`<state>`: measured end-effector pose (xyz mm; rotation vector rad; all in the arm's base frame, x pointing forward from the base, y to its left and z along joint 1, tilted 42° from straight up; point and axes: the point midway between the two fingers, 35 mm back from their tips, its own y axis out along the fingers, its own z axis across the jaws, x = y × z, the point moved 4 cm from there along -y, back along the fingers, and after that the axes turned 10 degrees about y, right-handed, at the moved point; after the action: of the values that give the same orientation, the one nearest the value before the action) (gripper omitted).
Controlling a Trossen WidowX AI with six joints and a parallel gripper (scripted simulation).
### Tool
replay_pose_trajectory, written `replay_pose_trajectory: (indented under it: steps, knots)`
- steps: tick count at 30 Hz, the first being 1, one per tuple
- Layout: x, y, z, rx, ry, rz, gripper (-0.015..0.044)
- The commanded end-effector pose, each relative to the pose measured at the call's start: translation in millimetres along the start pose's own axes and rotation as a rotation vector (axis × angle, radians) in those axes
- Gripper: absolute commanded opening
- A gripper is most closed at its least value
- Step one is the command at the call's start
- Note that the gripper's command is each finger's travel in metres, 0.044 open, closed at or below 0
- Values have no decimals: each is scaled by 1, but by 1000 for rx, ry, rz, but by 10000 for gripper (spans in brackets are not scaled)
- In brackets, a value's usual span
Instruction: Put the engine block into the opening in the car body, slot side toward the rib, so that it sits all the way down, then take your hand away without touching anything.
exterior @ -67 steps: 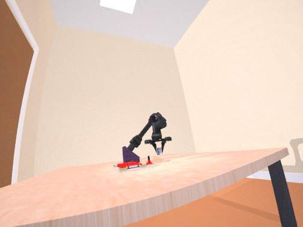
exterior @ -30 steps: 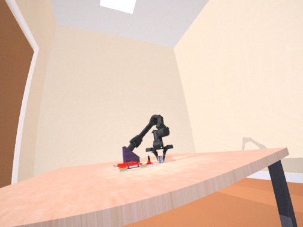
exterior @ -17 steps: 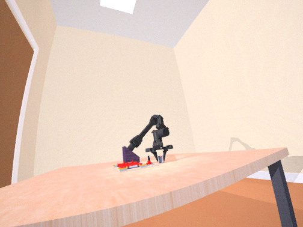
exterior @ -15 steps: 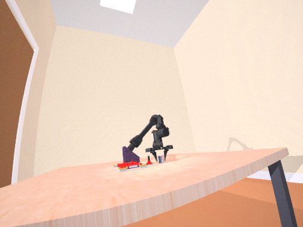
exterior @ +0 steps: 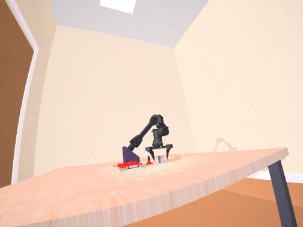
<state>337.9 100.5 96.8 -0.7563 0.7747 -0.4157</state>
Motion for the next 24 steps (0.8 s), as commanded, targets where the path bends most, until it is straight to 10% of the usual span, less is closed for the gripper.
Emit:
replay_pose_trajectory:
  steps: [1, 24]
  knots:
    - [0, -19, 2, 2, -7, -3, 440]
    - [3, -43, 2, 0, -4, -10, 440]
